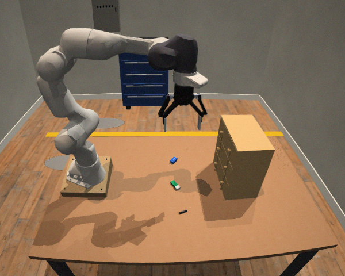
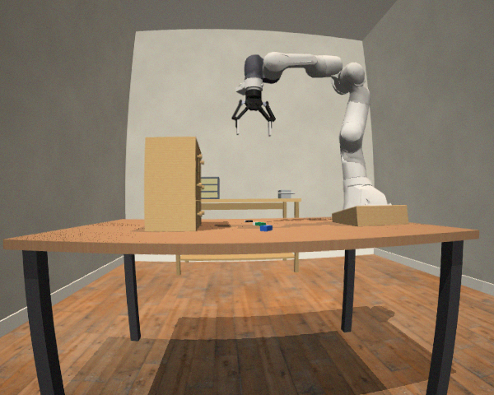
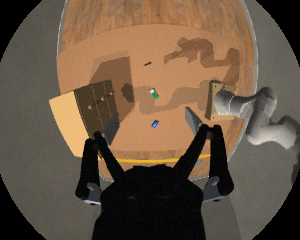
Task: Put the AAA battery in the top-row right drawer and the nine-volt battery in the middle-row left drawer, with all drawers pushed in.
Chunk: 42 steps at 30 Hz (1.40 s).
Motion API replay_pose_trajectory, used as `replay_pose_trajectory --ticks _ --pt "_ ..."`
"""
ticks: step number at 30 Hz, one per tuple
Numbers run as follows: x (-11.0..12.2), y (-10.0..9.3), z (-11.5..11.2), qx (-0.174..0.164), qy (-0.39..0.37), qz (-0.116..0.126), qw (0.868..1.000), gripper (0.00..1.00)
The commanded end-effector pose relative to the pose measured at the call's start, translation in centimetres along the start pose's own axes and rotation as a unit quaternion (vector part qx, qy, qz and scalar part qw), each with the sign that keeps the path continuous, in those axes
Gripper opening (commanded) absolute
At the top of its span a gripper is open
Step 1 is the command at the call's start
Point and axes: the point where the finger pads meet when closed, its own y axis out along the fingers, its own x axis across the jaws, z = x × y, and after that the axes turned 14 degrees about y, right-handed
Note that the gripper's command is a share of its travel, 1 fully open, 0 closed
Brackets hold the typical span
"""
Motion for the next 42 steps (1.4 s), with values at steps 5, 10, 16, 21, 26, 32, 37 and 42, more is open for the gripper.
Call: replay_pose_trajectory --ticks 5,10,16,21,26,32,37,42 --pt "-0.01 -0.03 -0.11 -0.002 0.045 0.001 0.999 1.0" --pt "-0.01 -0.03 -0.11 -0.002 0.045 0.001 0.999 1.0" --pt "-0.01 -0.03 -0.11 -0.002 0.045 0.001 0.999 1.0" --pt "-0.01 -0.03 -0.11 -0.002 0.045 0.001 0.999 1.0" --pt "-0.03 0.03 -0.11 -0.002 0.11 0.001 0.994 1.0" --pt "-0.03 0.03 -0.11 -0.002 0.11 0.001 0.994 1.0" --pt "-0.03 0.03 -0.11 -0.002 0.11 0.001 0.994 1.0" --pt "-0.03 0.03 -0.11 -0.002 0.11 0.001 0.994 1.0"
